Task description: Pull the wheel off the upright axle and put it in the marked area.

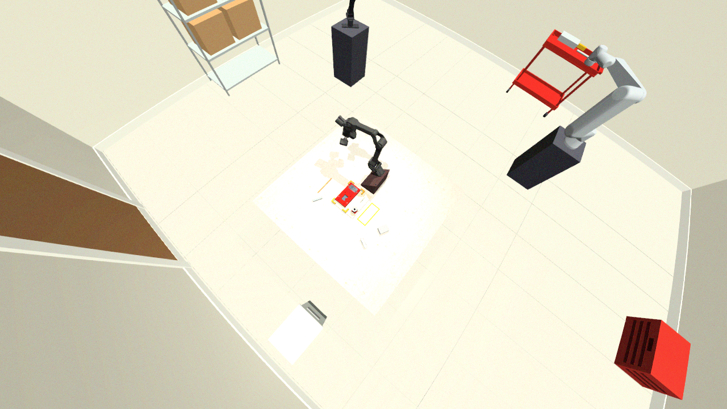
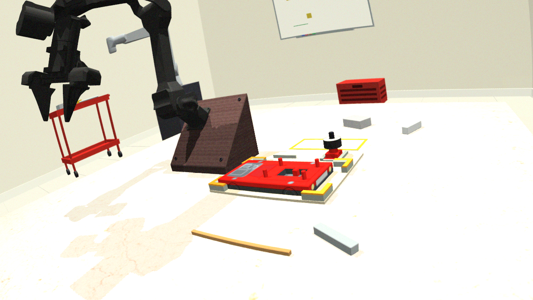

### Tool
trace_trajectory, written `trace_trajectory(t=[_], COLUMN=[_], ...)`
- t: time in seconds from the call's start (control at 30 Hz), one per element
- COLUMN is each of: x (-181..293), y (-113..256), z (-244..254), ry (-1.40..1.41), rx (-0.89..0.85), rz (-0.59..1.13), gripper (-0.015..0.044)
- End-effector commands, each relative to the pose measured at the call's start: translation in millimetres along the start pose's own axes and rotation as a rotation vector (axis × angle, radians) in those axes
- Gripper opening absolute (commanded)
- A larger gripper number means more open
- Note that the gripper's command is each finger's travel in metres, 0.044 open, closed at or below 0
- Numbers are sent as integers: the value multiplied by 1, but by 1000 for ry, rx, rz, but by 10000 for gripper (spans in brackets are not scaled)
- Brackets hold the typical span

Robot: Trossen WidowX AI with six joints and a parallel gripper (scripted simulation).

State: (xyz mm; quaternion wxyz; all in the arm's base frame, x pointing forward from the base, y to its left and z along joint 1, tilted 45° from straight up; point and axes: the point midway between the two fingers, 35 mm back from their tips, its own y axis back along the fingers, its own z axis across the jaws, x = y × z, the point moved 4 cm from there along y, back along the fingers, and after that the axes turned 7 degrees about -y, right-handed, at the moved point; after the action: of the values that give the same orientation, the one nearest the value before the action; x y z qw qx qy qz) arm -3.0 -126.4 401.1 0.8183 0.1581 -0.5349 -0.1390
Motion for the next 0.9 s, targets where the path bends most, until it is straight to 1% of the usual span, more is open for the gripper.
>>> trace_trajectory(t=[0.0, 0.17, 0.37, 0.5, 0.67, 0.87], x=[19, 32, 31, 23, 3, -42], y=[-44, -82, -102, -97, -80, -54], z=[-36, -97, -183, -241, -307, -379], ry=[189, 448, 769, 988, 1253, 1598], rx=[169, 331, 476, 567, 652, 681], rz=[-59, -132, -177, -159, -120, -94], gripper=[300, 300, 300, 300, 300, 300])
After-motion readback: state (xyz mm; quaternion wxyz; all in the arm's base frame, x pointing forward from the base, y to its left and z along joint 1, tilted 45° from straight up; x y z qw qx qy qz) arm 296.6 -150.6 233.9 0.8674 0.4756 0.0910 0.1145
